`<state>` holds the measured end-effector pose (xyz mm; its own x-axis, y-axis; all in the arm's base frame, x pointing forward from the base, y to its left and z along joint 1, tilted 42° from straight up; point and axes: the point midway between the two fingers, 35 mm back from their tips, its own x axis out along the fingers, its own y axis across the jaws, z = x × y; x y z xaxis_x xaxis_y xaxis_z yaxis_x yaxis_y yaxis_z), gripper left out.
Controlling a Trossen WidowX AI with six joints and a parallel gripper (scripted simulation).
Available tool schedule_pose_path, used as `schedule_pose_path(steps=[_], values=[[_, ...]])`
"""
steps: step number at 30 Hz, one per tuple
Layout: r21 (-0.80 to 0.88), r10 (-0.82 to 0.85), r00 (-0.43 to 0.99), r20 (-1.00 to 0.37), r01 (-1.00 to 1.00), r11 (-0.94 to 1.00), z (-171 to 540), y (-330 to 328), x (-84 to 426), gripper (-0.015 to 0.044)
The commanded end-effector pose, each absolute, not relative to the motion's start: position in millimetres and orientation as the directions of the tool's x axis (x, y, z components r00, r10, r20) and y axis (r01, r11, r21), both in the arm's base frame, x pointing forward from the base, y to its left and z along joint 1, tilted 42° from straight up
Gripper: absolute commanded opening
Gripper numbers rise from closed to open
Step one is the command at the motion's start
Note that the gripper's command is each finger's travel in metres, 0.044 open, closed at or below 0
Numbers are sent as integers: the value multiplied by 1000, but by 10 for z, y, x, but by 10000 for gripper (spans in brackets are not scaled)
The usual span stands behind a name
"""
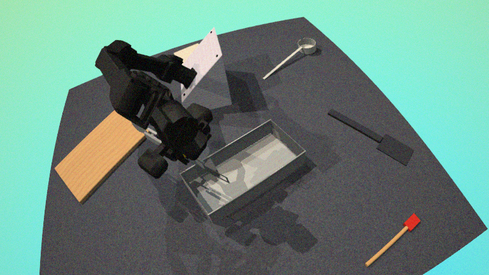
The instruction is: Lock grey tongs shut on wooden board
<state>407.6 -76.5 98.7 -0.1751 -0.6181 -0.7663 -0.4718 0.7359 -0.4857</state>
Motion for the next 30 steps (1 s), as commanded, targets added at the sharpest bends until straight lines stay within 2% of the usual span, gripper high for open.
schedule_pose_path(steps=[1,21,30], values=[[-455,-624,-170,-763,-544,705,1211,-977,3951,-150],[-275,-642,-182,-744,-793,544,1953,-1711,3181,-150],[-288,-642,-184,-745,-778,558,2002,-1763,3109,-150]])
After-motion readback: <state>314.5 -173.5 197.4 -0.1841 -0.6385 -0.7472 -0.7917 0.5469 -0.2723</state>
